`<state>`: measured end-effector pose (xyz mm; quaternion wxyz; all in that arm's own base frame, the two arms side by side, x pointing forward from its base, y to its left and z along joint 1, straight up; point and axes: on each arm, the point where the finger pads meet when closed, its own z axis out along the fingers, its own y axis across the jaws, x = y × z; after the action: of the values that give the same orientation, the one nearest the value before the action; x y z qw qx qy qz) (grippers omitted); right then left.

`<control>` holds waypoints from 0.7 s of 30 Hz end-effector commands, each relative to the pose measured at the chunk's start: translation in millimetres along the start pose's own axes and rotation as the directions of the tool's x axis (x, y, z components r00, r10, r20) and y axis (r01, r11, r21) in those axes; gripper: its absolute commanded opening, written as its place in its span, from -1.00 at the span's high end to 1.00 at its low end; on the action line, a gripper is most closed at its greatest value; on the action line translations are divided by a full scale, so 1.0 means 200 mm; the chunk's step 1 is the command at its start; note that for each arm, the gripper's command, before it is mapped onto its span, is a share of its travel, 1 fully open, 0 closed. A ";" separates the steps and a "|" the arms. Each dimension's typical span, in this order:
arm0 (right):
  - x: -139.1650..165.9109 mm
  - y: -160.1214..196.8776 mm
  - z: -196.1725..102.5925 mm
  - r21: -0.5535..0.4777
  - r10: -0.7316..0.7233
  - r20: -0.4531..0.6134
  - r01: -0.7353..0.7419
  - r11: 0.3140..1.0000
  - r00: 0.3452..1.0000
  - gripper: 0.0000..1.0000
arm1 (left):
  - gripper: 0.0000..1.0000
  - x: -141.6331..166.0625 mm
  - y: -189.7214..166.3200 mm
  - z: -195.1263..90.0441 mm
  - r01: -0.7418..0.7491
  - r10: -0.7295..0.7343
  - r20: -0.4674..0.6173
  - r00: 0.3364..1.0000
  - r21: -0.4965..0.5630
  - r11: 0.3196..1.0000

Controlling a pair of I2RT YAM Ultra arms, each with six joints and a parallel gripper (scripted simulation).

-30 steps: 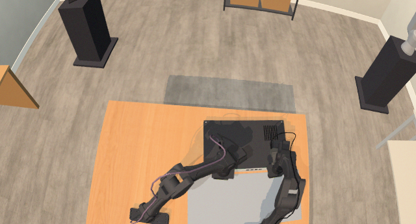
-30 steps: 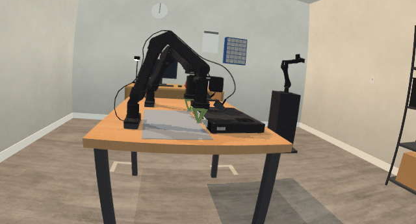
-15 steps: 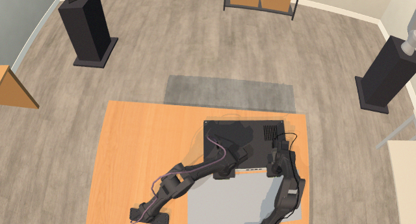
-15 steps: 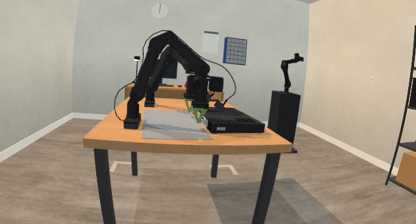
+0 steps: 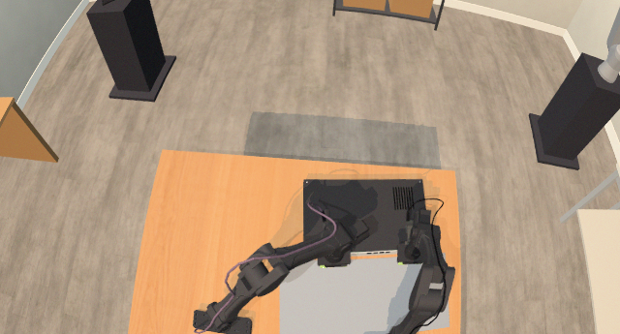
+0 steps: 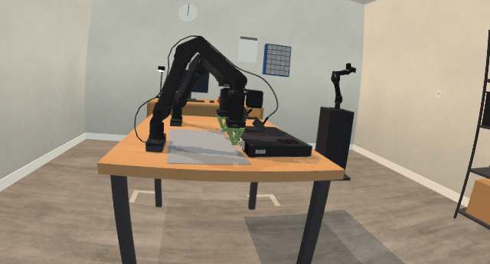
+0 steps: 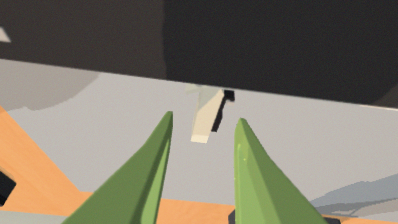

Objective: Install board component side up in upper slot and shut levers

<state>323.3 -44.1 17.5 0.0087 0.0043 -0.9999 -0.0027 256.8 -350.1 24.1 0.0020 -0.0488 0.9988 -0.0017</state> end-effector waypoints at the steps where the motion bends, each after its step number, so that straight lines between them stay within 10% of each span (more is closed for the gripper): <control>1: -0.07 0.01 -0.12 0.003 -0.001 0.074 0.001 1.000 0.997 0.16 | 0.16 -0.05 -0.02 -0.09 0.012 -0.014 0.046 0.999 0.042 0.999; 10: -0.07 0.01 -0.21 0.004 -0.005 0.081 0.005 1.000 0.997 0.16 | 0.16 -0.06 0.00 -0.18 0.014 -0.016 0.047 0.999 0.044 0.999; 13: -0.06 -0.02 -0.26 0.005 -0.001 0.081 0.000 1.000 0.997 -0.28 | 0.16 -0.04 -0.01 -0.21 0.012 -0.014 0.047 0.999 0.044 0.999; 15: -0.05 -0.02 -0.30 0.006 -0.001 0.081 0.000 1.000 0.997 -0.28 | -0.28 -0.04 -0.02 -0.20 0.016 -0.018 0.042 0.999 0.036 0.999; 21: -0.04 -0.01 -0.40 0.006 -0.002 0.074 0.002 1.000 0.997 -0.28 | -0.28 -0.06 -0.01 -0.34 0.021 -0.022 0.045 0.999 0.041 0.999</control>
<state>334.7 -47.2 74.7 -0.0210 0.0045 -0.9998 0.0017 261.5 -355.8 64.2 0.0156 -0.0507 0.9984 -0.0201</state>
